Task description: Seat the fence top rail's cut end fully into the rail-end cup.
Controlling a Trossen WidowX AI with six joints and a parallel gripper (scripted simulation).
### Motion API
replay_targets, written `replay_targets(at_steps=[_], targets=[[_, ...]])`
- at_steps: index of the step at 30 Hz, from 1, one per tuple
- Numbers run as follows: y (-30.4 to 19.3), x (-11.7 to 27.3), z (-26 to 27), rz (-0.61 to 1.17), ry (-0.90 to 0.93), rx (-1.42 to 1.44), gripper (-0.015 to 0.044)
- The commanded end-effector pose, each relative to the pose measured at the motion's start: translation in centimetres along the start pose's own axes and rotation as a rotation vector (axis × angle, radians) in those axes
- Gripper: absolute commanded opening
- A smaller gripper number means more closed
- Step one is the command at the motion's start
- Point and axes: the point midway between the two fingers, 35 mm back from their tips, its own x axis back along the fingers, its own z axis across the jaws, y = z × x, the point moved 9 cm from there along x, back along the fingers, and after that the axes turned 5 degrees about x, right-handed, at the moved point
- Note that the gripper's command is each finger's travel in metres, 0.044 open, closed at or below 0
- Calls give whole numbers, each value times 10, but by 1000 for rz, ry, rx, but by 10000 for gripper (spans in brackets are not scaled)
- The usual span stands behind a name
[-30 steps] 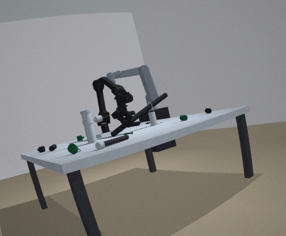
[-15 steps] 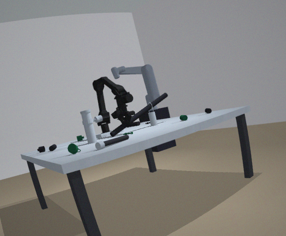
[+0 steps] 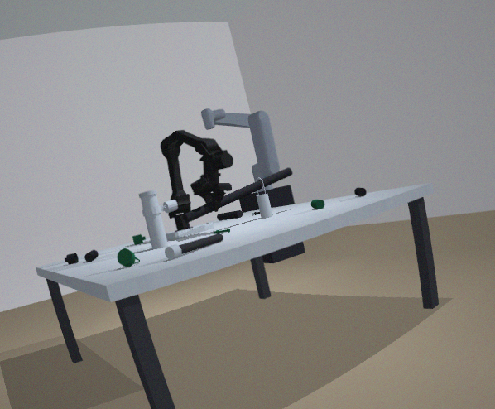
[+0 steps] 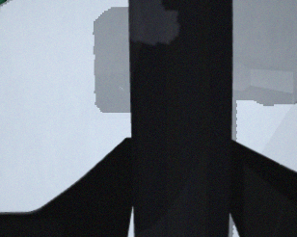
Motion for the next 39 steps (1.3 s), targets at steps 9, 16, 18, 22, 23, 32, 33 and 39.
replay_targets(at_steps=[9,16,18,22,23,32,33,39], targets=[[6,34,-1,-141,11,-1,0],[4,28,-1,-121,-2,1,0],[4,28,-1,-121,-2,1,0],[4,28,-1,-121,-2,1,0],[4,29,-1,-121,-2,1,0],[6,32,0,-121,-2,1,0],[6,33,0,-121,-2,1,0],[8,35,1,-121,-2,1,0]])
